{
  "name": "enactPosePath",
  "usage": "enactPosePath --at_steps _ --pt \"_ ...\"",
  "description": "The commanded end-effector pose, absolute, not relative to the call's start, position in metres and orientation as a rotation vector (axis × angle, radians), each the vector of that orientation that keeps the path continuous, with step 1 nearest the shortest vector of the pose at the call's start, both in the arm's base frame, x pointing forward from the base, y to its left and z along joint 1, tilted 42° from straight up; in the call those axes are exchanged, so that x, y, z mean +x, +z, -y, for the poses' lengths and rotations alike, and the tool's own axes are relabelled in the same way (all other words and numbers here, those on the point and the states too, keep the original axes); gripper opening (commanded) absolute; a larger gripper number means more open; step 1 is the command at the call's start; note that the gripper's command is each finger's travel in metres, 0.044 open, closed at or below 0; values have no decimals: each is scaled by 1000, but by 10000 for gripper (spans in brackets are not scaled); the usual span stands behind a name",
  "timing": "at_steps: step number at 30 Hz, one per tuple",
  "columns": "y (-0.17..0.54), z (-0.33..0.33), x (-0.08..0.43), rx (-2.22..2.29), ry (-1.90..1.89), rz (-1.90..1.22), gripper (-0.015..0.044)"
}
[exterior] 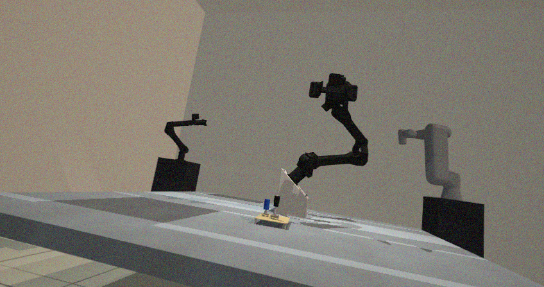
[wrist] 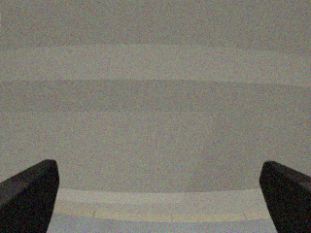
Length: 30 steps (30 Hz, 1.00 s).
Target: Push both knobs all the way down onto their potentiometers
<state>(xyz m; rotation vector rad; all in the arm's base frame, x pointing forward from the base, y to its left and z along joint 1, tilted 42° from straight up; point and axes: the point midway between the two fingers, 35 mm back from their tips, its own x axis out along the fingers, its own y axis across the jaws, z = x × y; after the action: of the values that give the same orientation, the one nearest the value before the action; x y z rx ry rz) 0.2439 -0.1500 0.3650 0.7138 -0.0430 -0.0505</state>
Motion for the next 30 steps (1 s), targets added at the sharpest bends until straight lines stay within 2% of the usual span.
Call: enactPosePath --at_steps 1,15,30 --pt "364 150 245 717 -53 41 374" --pt "301 171 298 654 -68 -216 6" --pt "207 150 353 482 65 -545 0"
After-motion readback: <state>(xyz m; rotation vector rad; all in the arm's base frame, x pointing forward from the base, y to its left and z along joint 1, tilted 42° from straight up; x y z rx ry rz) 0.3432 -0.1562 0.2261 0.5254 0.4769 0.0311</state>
